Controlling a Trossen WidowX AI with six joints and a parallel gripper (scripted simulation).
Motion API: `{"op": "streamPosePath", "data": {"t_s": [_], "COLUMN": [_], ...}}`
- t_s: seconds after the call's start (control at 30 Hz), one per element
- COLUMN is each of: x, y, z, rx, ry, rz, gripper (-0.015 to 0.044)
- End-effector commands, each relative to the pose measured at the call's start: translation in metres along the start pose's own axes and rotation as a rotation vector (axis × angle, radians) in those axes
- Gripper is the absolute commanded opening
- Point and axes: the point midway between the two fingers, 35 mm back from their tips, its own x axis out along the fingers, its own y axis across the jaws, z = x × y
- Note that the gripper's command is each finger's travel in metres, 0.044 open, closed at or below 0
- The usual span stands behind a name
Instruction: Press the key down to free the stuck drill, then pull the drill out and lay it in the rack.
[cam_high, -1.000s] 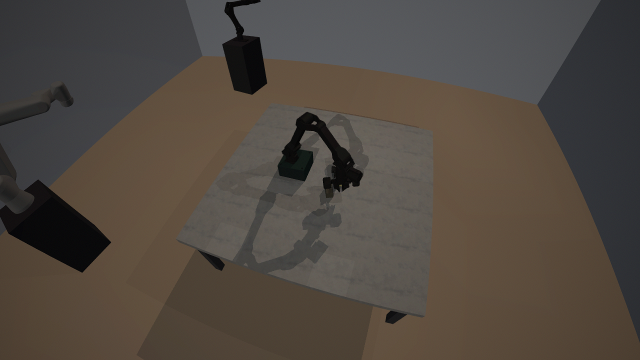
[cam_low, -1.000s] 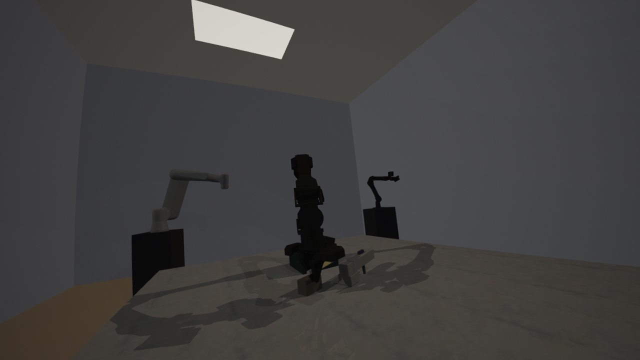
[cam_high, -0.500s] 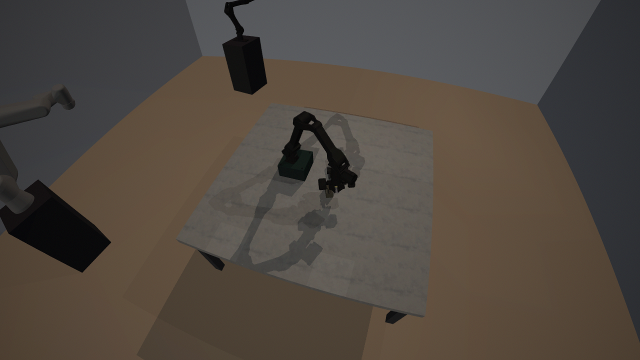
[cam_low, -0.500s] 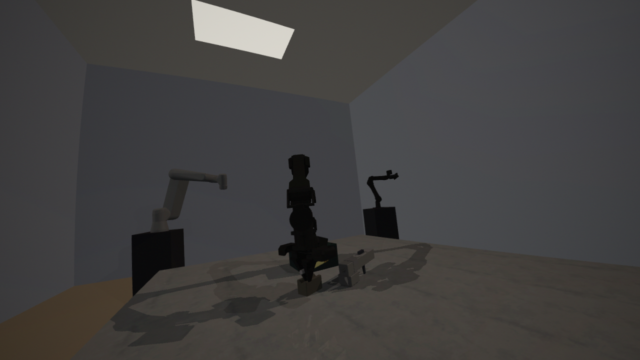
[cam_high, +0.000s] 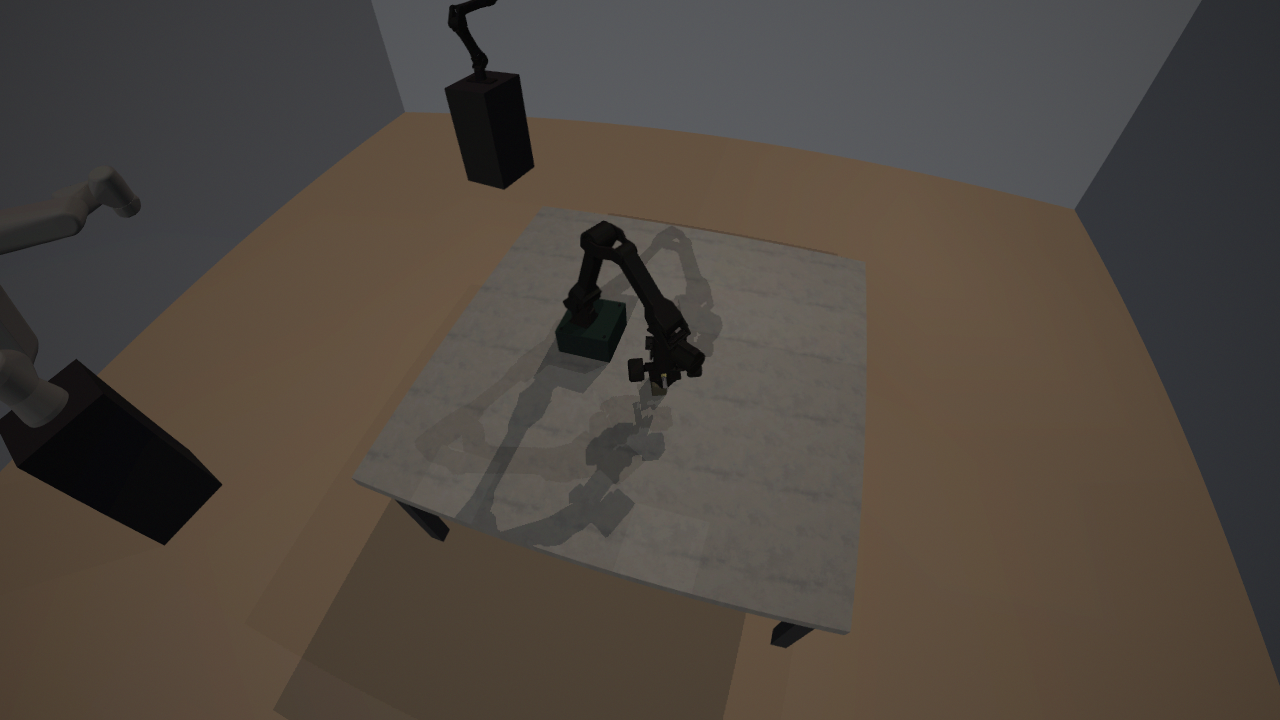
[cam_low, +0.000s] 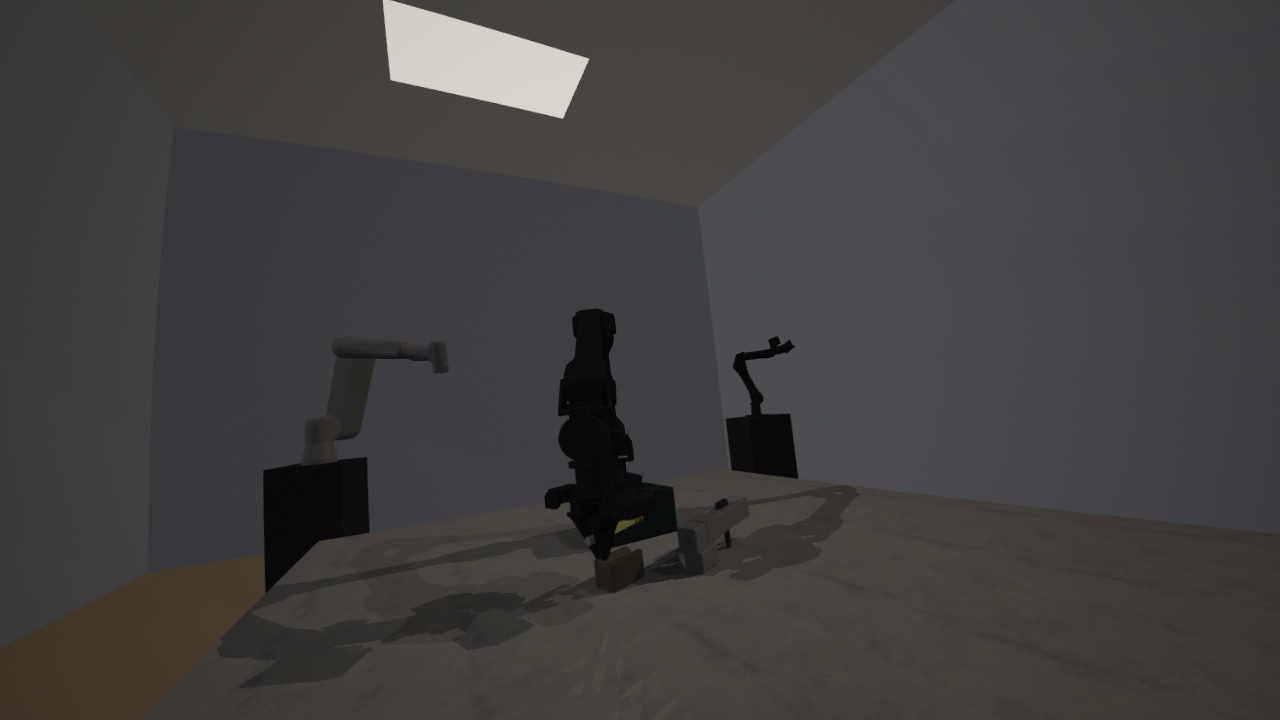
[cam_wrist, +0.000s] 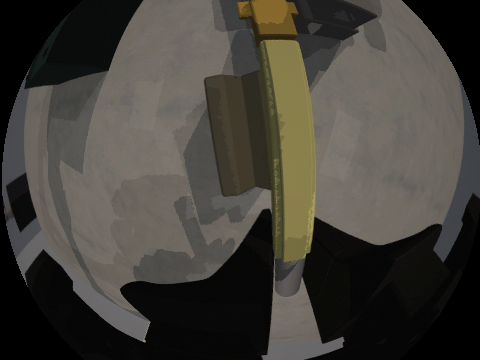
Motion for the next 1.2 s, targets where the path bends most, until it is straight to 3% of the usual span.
{"op": "streamPosePath", "data": {"t_s": [0.0,1.17], "x": [-0.003,0.036], "y": [0.006,0.01], "z": [-0.002,-0.005], "rx": [-0.003,-0.003], "ry": [0.007,0.007], "rz": [0.001,0.001], "gripper": [0.0,0.0]}}
